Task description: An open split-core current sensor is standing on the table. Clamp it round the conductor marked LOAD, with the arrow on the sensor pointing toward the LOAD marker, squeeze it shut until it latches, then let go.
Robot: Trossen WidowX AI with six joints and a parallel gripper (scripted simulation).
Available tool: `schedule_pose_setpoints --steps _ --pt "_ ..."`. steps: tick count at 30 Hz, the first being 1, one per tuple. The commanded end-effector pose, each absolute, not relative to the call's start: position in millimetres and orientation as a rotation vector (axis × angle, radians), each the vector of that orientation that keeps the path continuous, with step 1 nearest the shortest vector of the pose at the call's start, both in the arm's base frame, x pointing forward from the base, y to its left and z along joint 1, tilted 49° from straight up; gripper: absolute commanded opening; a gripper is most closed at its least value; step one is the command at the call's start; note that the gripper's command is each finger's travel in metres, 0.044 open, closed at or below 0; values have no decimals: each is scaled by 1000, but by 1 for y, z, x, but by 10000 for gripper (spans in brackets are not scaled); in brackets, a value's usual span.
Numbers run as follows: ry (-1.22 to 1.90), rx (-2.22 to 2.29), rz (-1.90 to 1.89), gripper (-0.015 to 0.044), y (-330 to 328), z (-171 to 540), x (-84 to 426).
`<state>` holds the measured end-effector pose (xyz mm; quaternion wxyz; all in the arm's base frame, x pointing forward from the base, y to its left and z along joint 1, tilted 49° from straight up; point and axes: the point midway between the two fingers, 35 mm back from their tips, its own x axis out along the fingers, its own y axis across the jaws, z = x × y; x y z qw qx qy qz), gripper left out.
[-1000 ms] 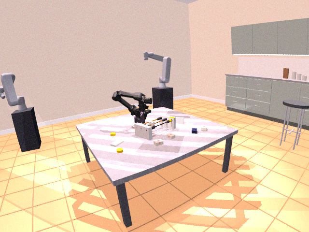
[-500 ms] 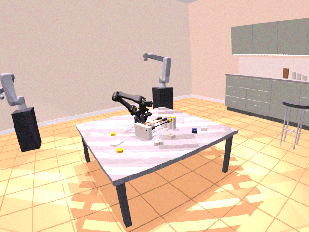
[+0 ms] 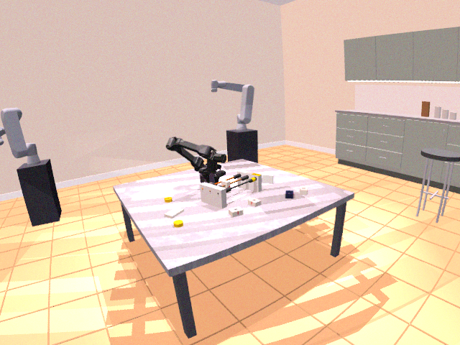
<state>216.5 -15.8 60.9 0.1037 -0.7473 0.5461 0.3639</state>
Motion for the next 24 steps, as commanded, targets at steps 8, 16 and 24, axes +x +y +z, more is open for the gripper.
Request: schedule_pose_setpoints --steps 8,16,24 --pt "1609 -2205 1072 260 -15 61 217" --pt "1609 -2205 1072 207 -15 61 217" --pt "1602 -2204 1078 16 2 75 216"
